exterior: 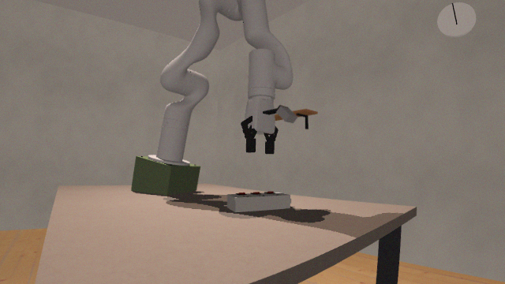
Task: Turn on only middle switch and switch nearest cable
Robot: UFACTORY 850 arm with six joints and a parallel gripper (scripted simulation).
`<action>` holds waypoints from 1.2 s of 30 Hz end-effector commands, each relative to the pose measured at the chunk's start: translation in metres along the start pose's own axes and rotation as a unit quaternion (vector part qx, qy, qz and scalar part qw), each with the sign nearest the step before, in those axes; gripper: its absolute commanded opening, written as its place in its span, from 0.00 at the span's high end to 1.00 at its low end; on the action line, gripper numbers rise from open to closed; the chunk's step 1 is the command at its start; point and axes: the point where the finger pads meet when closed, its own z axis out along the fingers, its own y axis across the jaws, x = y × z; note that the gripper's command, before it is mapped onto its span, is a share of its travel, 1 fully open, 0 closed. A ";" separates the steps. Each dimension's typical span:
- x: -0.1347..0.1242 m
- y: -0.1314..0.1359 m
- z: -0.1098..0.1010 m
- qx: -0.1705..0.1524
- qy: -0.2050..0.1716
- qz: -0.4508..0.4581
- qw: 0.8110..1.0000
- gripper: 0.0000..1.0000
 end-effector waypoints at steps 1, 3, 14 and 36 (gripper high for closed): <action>0.010 -0.006 0.016 0.004 0.003 -0.139 0.990 0.00; 0.014 -0.009 0.024 0.002 0.002 -0.178 0.984 0.00; 0.026 -0.020 0.052 -0.005 0.001 -0.402 0.916 0.00; 0.027 -0.021 0.055 0.003 0.004 -0.519 0.855 1.00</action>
